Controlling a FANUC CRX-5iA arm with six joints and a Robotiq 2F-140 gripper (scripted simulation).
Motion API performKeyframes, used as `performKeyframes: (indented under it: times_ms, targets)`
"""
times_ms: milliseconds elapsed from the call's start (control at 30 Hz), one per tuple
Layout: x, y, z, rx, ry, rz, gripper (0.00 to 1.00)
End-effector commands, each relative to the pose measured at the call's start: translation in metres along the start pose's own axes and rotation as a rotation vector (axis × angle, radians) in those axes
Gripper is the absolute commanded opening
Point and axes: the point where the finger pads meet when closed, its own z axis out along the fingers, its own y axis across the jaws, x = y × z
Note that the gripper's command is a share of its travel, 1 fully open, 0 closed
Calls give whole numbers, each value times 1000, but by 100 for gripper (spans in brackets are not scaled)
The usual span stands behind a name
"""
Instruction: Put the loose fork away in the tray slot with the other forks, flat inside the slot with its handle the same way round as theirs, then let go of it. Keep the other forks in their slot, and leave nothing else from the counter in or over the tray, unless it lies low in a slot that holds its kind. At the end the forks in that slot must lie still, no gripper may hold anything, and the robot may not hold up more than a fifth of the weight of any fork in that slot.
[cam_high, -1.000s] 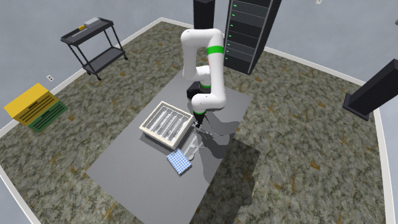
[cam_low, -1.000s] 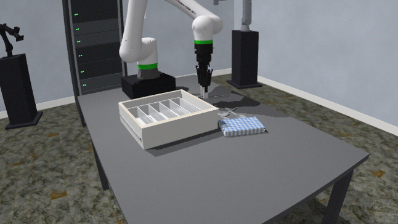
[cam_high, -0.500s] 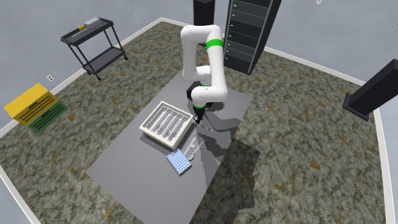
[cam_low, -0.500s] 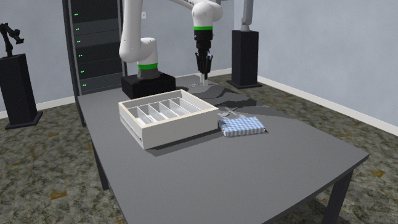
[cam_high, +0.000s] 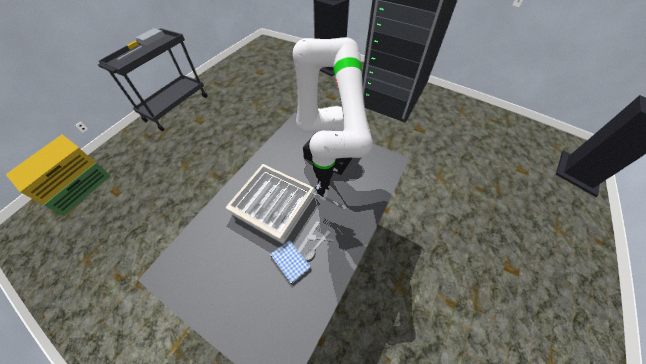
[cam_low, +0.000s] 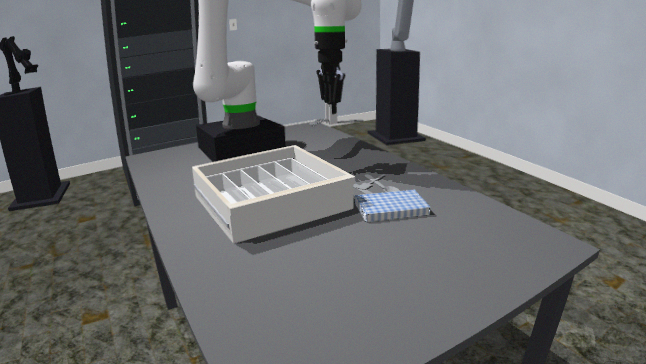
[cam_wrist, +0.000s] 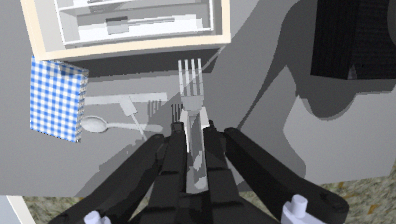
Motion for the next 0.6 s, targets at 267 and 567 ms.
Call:
performKeyframes:
  times_ms: [267,567]
  targets:
    - [0,0,-8,0,0,0,2]
    - [0,0,-8,0,0,0,2]
